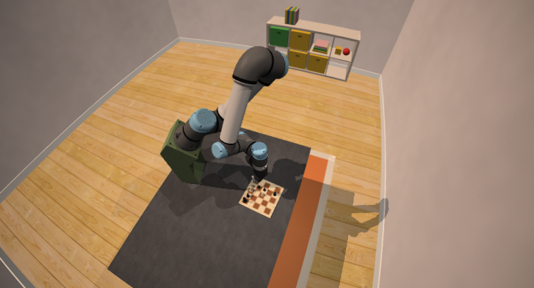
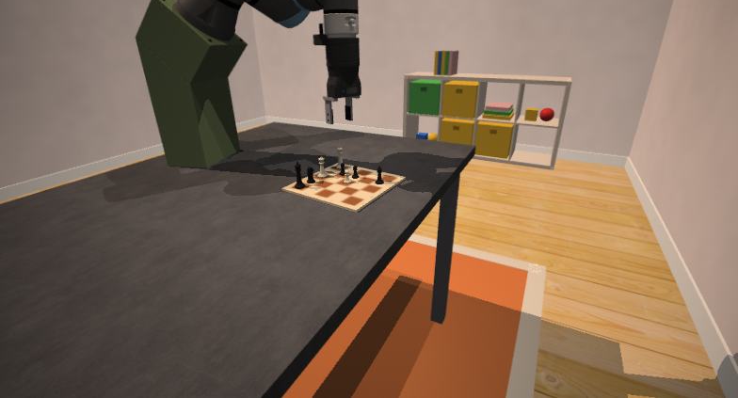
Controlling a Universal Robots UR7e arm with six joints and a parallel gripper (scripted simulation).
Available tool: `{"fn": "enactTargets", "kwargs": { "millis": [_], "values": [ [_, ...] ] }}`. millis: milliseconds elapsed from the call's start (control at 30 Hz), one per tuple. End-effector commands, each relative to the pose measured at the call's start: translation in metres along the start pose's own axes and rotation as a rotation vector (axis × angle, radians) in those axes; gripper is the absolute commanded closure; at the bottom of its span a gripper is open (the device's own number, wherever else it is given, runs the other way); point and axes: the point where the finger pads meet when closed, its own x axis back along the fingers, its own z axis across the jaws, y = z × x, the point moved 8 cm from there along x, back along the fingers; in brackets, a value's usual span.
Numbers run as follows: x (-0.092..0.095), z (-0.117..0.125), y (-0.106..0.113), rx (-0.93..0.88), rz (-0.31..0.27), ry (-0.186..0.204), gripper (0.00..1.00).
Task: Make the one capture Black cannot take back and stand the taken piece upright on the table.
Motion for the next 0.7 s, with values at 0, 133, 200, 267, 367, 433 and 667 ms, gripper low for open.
{"fn": "enactTargets", "kwargs": {
  "millis": [0,133,200,267,367,433,667],
  "values": [
    [-0.003,-0.002,-0.004,0.104,0.005,0.001,0.00],
    [-0.004,-0.004,-0.005,0.169,0.005,0.001,0.00],
    [-0.004,-0.005,-0.005,0.192,0.005,0.001,0.00],
    [-0.005,-0.006,-0.005,0.243,0.005,0.001,0.00],
    [-0.007,-0.007,-0.006,0.329,0.005,0.002,0.00],
    [-0.008,-0.009,-0.006,0.391,0.005,0.002,0.00],
    [-0.012,-0.014,-0.007,0.637,0.005,0.002,0.00]
  ]
}}
